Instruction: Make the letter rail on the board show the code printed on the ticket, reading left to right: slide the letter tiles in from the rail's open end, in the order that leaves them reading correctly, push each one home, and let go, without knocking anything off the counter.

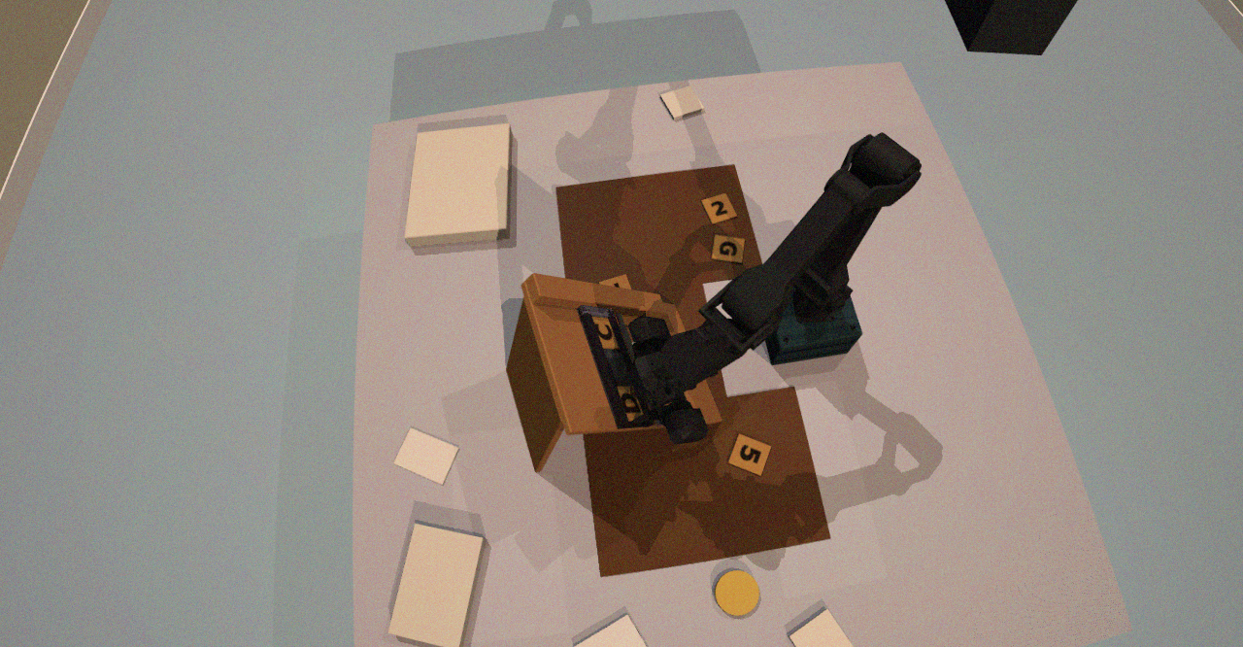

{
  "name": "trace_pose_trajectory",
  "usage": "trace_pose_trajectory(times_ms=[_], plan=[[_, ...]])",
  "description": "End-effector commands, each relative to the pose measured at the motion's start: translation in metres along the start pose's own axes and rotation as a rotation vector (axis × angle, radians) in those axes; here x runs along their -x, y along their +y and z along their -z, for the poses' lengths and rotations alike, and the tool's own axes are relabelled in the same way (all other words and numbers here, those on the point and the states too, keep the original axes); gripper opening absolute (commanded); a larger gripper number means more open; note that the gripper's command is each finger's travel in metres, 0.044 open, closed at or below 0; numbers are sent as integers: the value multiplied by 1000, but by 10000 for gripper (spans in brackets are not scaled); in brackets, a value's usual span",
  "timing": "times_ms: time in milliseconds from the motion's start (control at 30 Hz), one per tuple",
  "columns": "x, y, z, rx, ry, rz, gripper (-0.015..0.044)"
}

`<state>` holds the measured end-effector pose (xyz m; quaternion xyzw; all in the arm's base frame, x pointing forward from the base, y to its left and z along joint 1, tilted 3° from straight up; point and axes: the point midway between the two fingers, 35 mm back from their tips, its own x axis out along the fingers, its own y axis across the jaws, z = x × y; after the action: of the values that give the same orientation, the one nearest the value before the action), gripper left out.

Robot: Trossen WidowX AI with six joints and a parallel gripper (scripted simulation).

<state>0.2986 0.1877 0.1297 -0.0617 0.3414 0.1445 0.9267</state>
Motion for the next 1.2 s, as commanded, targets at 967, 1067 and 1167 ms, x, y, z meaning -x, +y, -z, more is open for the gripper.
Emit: trace_pose_trajectory(times_ms=[967,1067,1167], plan=[[0,-20,0,1,-2,0,0],[0,-22,0,2,-2,0,0],[0,-24,0,2,-2,0,0]])
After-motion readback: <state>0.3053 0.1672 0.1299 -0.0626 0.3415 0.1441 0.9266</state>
